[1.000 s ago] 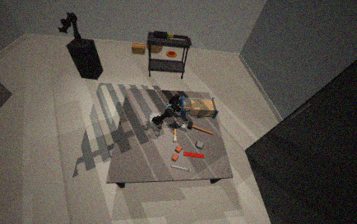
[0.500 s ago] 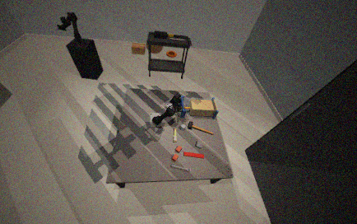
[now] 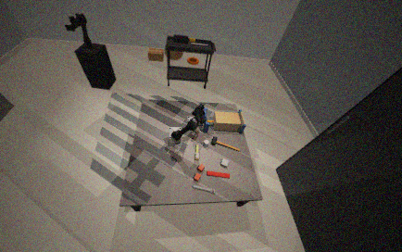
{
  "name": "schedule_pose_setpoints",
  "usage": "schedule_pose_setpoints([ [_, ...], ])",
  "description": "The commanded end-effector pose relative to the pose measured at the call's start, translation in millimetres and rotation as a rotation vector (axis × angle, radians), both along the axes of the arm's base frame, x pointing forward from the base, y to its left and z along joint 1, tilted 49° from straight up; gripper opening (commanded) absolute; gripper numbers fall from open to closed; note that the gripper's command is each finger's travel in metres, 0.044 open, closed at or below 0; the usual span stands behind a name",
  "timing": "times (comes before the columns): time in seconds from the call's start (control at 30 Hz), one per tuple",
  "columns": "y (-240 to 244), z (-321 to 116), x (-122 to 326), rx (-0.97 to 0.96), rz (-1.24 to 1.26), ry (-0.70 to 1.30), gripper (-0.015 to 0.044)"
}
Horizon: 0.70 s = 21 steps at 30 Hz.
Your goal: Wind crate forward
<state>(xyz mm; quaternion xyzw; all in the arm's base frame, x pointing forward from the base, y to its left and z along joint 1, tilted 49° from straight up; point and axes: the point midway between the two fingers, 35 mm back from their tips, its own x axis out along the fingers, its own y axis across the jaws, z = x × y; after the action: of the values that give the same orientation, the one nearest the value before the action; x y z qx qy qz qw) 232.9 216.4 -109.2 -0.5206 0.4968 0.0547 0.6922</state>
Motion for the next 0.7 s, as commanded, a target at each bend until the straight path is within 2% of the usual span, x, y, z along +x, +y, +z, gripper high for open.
schedule_pose_setpoints([
  [0.0,8.2,-12.6,4.4,0.015,-0.005,0.004,0.0],
  [0.67,25.4,-29.2,8.8,0.016,-0.005,0.004,0.0],
])
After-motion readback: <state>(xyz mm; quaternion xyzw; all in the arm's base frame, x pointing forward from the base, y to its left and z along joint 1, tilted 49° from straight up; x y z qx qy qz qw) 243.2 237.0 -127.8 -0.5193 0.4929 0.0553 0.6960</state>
